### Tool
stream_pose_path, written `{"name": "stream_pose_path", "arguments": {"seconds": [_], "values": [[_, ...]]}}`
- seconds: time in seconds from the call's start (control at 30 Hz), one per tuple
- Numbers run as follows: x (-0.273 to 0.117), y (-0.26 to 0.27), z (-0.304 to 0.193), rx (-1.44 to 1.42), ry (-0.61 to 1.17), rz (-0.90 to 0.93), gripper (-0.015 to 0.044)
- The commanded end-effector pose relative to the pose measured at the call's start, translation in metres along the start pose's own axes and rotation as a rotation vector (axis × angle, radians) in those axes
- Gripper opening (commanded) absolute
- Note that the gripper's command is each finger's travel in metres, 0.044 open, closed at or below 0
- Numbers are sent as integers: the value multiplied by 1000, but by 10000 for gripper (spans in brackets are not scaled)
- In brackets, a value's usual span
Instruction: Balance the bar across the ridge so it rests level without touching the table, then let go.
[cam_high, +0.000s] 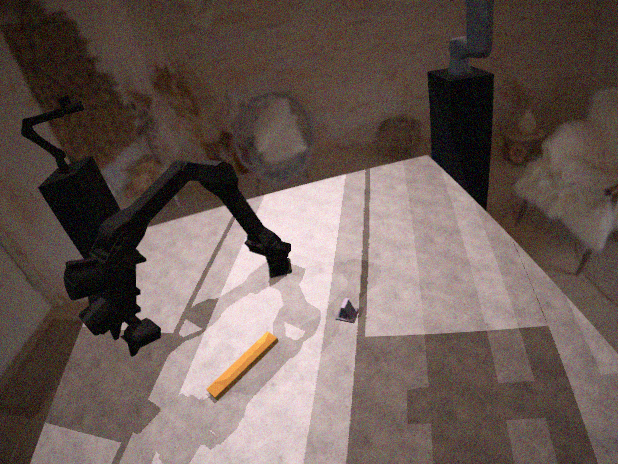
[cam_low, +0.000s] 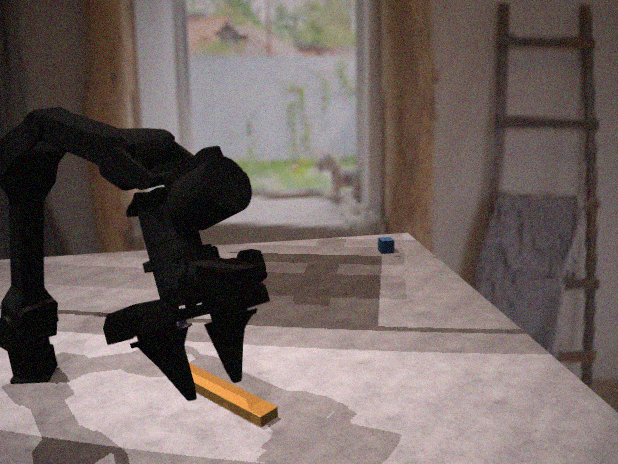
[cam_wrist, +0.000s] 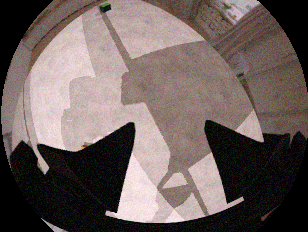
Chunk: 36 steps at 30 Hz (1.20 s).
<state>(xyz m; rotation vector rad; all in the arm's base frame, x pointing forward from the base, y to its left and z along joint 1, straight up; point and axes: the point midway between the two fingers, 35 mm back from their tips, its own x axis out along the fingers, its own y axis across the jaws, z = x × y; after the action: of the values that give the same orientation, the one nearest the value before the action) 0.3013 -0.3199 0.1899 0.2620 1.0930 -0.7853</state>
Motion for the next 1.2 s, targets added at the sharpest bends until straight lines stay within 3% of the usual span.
{"name": "stream_pose_path", "arguments": {"seconds": [0.0,0.67,0.93,1.17], "values": [[4,29,-15,25,67,54,315],[-12,156,-107,144,440,165,315],[-11,163,-116,151,469,162,315],[21,170,-132,151,469,162,315]]}}
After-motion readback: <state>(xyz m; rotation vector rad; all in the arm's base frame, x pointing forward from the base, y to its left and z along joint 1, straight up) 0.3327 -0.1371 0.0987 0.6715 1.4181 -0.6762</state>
